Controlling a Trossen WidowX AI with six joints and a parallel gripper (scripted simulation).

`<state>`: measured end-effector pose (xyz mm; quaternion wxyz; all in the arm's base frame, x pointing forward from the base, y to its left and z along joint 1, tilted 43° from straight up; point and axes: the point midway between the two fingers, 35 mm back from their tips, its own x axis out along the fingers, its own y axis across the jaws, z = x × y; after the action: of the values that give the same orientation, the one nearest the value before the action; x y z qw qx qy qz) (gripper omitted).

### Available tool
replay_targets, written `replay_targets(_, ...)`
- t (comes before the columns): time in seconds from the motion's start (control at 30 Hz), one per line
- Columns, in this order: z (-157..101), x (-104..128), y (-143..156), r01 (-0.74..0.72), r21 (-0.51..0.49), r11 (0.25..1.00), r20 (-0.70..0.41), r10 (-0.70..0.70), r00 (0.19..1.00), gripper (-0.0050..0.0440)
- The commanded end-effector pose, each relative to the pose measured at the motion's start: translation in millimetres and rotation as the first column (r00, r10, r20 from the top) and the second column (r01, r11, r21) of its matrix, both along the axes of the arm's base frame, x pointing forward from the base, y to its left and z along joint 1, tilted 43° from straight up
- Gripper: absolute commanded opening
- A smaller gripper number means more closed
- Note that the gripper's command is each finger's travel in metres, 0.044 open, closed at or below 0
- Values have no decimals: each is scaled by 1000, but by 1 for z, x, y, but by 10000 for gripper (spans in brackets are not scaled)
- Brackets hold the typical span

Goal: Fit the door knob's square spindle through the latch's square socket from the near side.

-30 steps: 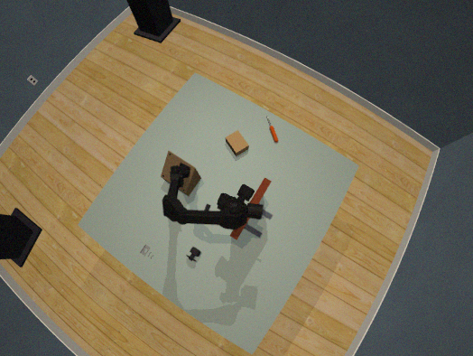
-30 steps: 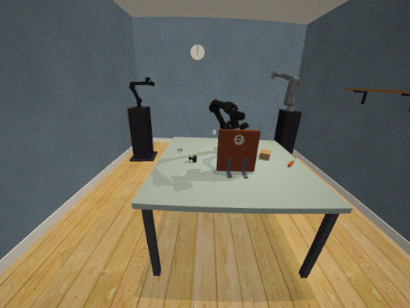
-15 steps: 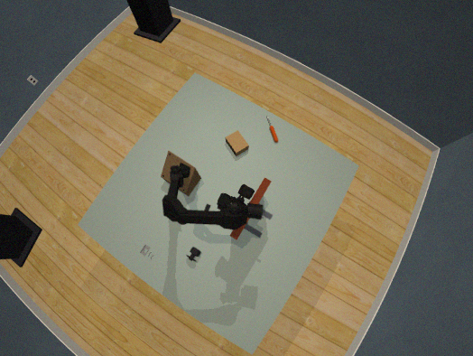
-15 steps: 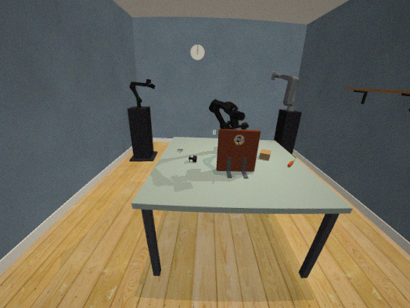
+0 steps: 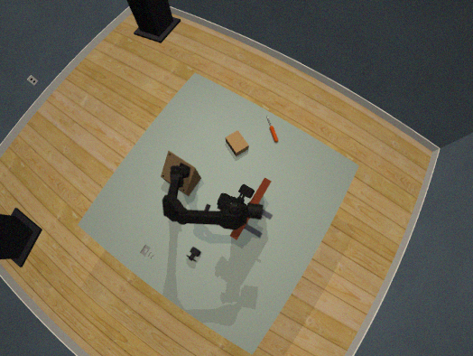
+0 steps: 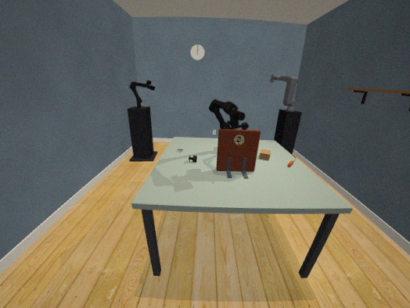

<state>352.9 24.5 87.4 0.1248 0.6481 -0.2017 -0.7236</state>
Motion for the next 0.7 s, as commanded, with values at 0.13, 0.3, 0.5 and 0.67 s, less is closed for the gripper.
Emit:
replay_targets(0.13,0,-24,2,0,0,1000,0,0,1000,440)
replay_targets(0.3,1,-44,5,0,0,1000,0,0,1000,440)
replay_targets(0.5,1,-59,6,0,0,1000,0,0,1000,440)
replay_targets(0.67,1,-80,8,0,0,1000,0,0,1000,440)
